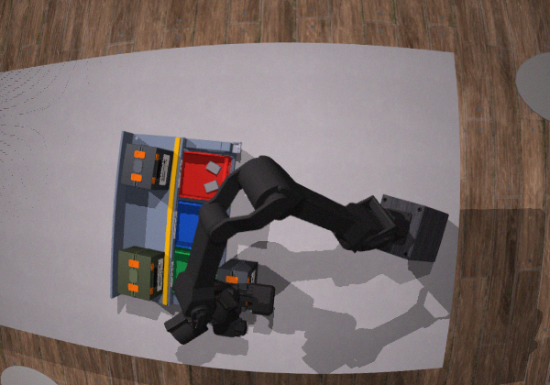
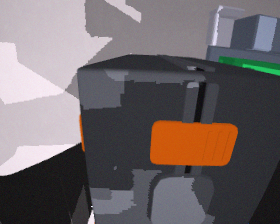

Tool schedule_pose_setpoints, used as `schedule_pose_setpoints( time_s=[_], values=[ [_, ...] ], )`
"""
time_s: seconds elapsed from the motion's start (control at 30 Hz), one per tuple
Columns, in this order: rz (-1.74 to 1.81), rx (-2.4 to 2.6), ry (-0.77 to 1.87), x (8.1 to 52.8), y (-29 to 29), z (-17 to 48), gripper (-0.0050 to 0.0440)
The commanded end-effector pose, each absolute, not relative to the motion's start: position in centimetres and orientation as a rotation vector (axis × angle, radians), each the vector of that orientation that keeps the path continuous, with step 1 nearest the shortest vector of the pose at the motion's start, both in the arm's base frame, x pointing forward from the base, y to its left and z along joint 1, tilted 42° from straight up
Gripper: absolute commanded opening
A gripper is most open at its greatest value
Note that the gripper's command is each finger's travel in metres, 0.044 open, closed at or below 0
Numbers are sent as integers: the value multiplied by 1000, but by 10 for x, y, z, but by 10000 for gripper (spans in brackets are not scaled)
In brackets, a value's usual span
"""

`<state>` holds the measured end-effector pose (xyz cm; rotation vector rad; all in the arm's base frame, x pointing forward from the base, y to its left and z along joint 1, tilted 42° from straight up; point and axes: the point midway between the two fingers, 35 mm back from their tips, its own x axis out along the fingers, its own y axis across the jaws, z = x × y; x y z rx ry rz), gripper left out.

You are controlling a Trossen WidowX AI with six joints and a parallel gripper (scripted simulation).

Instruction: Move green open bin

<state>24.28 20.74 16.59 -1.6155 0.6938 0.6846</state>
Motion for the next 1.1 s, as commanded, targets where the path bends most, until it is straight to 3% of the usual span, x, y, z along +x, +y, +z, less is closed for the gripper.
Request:
schedule_pose_setpoints(
  time_s=[0.0,1.07],
  values=[
    [674,-1582,641,241,212,185,0],
    [675,-1581,641,241,216,192,0]
  ],
)
